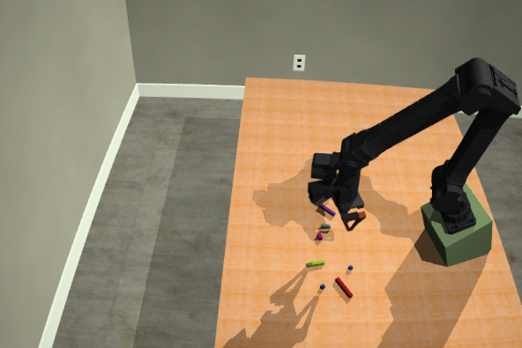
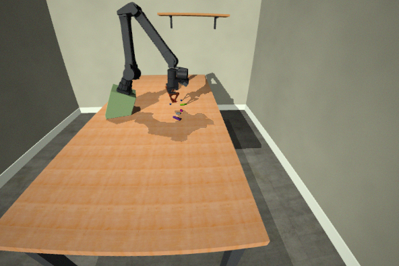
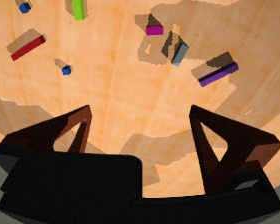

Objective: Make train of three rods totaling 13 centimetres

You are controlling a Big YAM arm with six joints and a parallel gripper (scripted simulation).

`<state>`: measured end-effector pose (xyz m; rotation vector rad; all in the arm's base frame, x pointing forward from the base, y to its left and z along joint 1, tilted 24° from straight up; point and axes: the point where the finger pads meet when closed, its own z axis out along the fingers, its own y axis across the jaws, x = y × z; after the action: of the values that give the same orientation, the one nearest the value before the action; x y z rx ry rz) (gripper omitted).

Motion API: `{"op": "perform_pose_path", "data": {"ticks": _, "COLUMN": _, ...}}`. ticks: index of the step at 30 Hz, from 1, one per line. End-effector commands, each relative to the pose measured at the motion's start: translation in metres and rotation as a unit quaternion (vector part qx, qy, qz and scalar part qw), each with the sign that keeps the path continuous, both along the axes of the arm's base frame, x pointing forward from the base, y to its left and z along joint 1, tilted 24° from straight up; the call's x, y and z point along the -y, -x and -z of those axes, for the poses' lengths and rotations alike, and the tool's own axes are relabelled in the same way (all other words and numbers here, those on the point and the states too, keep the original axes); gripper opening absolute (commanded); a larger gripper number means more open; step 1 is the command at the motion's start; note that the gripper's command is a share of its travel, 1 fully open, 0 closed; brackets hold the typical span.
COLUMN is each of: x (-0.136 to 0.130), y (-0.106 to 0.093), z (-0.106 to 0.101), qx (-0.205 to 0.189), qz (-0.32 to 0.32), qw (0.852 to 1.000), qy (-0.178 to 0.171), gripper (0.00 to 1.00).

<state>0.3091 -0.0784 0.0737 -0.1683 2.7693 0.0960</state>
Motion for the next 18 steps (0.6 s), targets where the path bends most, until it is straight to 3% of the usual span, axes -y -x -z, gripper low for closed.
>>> {"op": "perform_pose_path", "data": {"ticks": 1, "x": -0.005, "y": -0.002, "z": -0.005, "qx": 0.016, "qz": -0.028, "qw": 0.999, "qy": 0.014, "gripper": 1.0}}
{"op": "perform_pose_path", "data": {"ticks": 3, "x": -0.014, "y": -0.004, "z": -0.002, "qx": 0.024, "qz": -0.066, "qw": 0.997, "qy": 0.034, "gripper": 1.0}}
{"op": "perform_pose_path", "data": {"ticks": 6, "x": -0.014, "y": -0.004, "z": 0.0, "qx": 0.02, "qz": -0.067, "qw": 0.997, "qy": 0.031, "gripper": 1.0}}
{"op": "perform_pose_path", "data": {"ticks": 7, "x": -0.022, "y": -0.005, "z": -0.001, "qx": 0.031, "qz": -0.1, "qw": 0.993, "qy": 0.051, "gripper": 1.0}}
{"op": "perform_pose_path", "data": {"ticks": 9, "x": -0.022, "y": -0.005, "z": -0.001, "qx": 0.031, "qz": -0.101, "qw": 0.993, "qy": 0.051, "gripper": 1.0}}
{"op": "perform_pose_path", "data": {"ticks": 10, "x": -0.03, "y": -0.006, "z": 0.001, "qx": 0.038, "qz": -0.131, "qw": 0.988, "qy": 0.066, "gripper": 1.0}}
{"op": "perform_pose_path", "data": {"ticks": 18, "x": -0.046, "y": -0.008, "z": 0.004, "qx": 0.053, "qz": -0.195, "qw": 0.974, "qy": 0.1, "gripper": 1.0}}
